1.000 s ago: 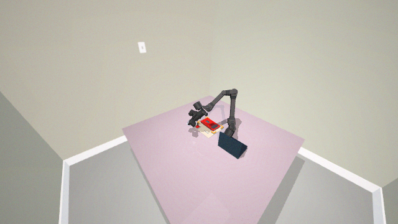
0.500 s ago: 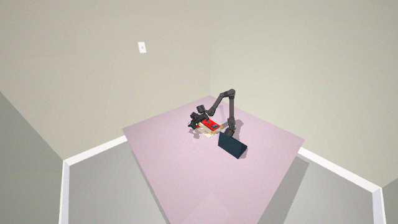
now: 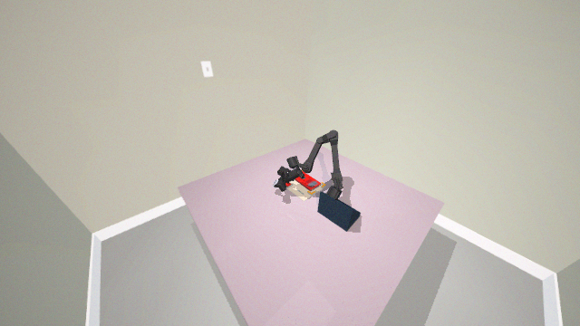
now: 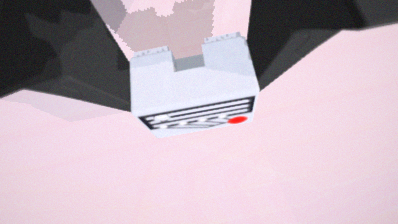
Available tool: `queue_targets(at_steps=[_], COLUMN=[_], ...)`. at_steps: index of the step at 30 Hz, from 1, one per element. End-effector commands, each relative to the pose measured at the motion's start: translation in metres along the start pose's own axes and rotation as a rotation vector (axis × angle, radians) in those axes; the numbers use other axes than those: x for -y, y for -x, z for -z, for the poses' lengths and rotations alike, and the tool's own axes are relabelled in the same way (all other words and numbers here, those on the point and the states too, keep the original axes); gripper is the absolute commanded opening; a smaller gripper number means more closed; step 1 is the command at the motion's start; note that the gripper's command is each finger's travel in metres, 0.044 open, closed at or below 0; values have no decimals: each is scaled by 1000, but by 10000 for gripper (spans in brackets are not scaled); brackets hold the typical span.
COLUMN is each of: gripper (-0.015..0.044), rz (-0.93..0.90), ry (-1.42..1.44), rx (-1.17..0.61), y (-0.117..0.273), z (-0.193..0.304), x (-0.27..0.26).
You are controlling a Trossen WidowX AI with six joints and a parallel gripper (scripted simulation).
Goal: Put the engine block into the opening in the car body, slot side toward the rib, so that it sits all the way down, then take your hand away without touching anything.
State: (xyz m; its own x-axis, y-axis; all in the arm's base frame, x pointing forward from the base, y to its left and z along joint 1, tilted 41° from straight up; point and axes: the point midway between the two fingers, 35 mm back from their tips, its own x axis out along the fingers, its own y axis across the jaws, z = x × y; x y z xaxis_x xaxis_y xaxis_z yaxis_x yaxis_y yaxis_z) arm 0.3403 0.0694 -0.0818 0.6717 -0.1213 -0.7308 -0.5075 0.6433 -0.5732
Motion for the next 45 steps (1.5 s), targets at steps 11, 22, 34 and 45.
queue_targets(at_steps=[11, 22, 34, 45], gripper=[0, 0, 0, 263], rz=[-8, -8, -8, -9], ry=[7, 8, 8, 8], rx=[-3, -4, -5, 6], y=[-15, -28, -41, -38], z=[22, 38, 54, 48], x=[-3, -3, -3, -3])
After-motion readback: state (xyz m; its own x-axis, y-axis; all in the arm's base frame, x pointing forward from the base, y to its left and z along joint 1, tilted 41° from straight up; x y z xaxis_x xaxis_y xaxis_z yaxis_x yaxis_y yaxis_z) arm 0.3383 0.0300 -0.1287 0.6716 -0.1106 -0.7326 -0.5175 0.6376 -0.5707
